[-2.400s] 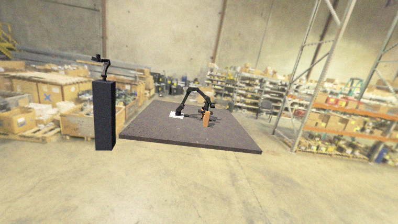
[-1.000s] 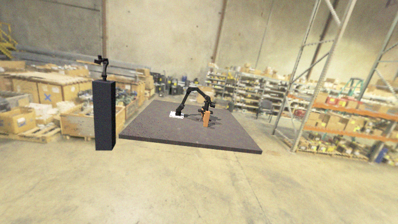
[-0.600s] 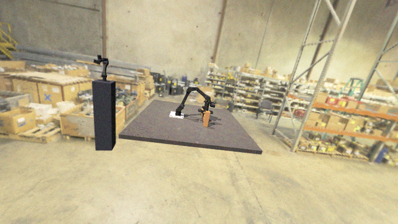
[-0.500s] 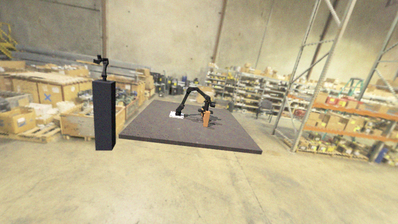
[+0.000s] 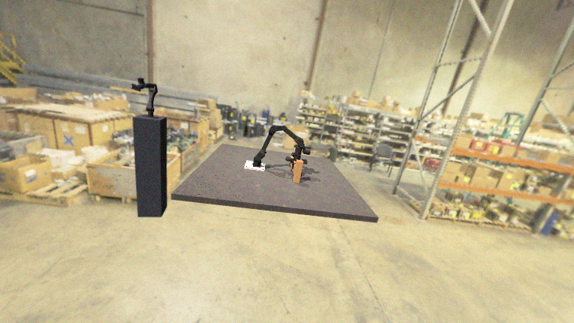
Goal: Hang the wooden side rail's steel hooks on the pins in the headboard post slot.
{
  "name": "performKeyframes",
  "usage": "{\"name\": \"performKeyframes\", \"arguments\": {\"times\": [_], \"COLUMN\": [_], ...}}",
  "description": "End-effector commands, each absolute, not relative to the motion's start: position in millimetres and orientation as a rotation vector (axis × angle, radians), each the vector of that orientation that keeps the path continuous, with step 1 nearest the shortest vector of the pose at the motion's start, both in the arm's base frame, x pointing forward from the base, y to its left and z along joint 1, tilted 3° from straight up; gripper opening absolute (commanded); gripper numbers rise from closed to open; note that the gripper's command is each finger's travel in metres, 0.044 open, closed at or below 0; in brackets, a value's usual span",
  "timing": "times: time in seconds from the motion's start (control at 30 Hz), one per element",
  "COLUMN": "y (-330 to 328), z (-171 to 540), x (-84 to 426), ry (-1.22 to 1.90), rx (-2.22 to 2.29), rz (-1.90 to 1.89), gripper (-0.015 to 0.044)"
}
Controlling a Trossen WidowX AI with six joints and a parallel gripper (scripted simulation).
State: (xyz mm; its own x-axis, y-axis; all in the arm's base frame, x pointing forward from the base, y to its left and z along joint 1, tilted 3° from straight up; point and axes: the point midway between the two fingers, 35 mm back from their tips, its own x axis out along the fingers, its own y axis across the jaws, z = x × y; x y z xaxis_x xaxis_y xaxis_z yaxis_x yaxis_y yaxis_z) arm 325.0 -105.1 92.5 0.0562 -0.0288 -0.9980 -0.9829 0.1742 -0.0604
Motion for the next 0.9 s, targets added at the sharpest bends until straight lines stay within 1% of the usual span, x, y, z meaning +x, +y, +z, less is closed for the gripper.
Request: {"name": "performKeyframes", "arguments": {"times": [0.0,0.87], "y": [-105.6,-107.1], "z": [101.2,102.4], "x": [327.2,328.1], "ry": [1.246,1.246], "rx": [-1.139,-1.14], "rz": [1.01,1.01], "gripper": [0.0,0.0]}}
